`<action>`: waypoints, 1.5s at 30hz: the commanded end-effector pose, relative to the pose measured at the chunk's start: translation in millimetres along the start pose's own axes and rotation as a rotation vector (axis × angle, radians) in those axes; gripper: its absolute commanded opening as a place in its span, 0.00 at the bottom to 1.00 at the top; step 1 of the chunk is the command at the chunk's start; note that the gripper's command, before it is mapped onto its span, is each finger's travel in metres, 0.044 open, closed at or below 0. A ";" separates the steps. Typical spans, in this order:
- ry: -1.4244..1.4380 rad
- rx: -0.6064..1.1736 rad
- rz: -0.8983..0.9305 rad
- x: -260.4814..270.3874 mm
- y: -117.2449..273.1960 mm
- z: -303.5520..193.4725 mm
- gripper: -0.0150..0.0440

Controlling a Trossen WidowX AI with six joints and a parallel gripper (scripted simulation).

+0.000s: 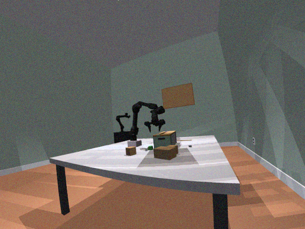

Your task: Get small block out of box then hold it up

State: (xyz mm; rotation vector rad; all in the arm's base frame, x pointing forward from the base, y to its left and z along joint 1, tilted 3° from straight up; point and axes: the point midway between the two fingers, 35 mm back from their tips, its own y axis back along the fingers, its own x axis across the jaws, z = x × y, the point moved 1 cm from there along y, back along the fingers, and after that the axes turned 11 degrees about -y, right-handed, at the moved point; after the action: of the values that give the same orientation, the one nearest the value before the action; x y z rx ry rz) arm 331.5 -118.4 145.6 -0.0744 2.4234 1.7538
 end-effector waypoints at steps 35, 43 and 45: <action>-2.814 -0.258 0.347 26.4 -8.1 -30.1 0.74; -3.390 -0.246 0.603 31.0 -6.8 -34.4 0.74; -3.529 -0.230 0.683 32.1 -6.4 -35.4 0.74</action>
State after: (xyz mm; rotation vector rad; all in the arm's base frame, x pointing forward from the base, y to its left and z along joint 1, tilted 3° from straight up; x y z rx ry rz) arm 306.3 -150.3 147.6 1.4148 0.0570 0.4686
